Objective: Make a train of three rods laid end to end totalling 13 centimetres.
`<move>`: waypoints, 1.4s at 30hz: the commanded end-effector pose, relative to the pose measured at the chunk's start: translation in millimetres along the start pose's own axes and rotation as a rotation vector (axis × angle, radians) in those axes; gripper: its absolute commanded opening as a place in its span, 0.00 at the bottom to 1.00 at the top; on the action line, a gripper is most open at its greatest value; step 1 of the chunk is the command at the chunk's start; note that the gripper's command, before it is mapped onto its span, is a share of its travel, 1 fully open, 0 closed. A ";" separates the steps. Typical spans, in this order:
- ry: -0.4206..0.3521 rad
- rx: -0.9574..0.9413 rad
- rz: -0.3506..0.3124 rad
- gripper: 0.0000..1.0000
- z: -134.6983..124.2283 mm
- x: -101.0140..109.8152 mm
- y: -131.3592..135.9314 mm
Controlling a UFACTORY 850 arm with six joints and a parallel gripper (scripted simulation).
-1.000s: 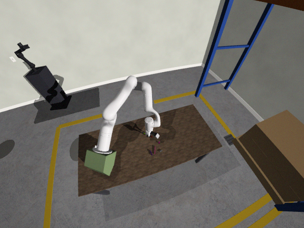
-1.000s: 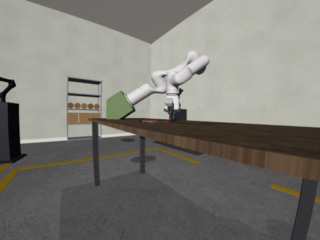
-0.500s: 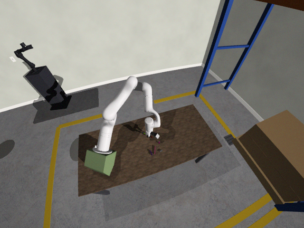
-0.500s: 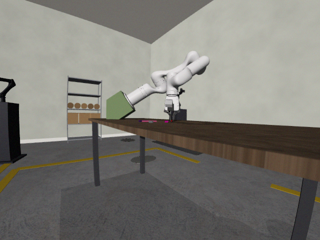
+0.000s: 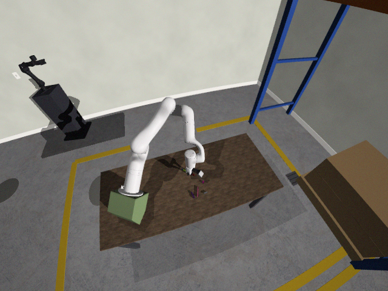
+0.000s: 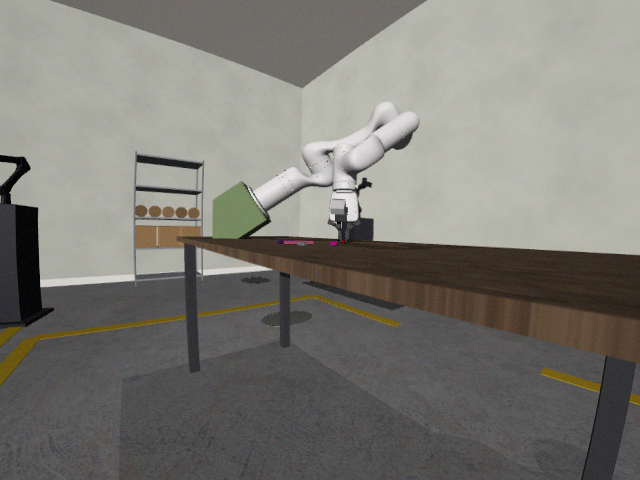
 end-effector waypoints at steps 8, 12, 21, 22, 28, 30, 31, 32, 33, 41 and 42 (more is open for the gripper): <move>0.001 0.000 0.000 0.04 0.4 0.3 -0.2; 0.001 0.000 0.000 0.04 0.4 0.3 -0.2; 0.001 0.000 0.000 0.12 0.4 0.3 -0.2; 0.001 0.000 0.000 0.12 0.4 0.3 -0.2; 0.001 0.000 0.000 0.20 0.4 0.3 -0.2; 0.001 0.000 0.000 0.24 0.4 0.3 -0.2; 0.001 0.000 0.000 0.24 0.4 0.3 -0.2; 0.001 0.000 0.000 0.24 0.4 0.3 -0.2; 0.001 0.000 0.000 0.24 0.4 0.3 -0.2; 0.001 0.000 0.000 0.24 0.4 0.3 -0.2; 0.001 0.000 0.000 0.24 0.4 0.6 -0.2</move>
Point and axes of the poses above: the point where the finger pads meet when closed, its own x axis back along the fingers, its own y axis across the jaws, z = x × y, the point moved 2 cm from there along x, back along the fingers, and after that the axes turned 9 degrees about x, right-handed, at the moved point
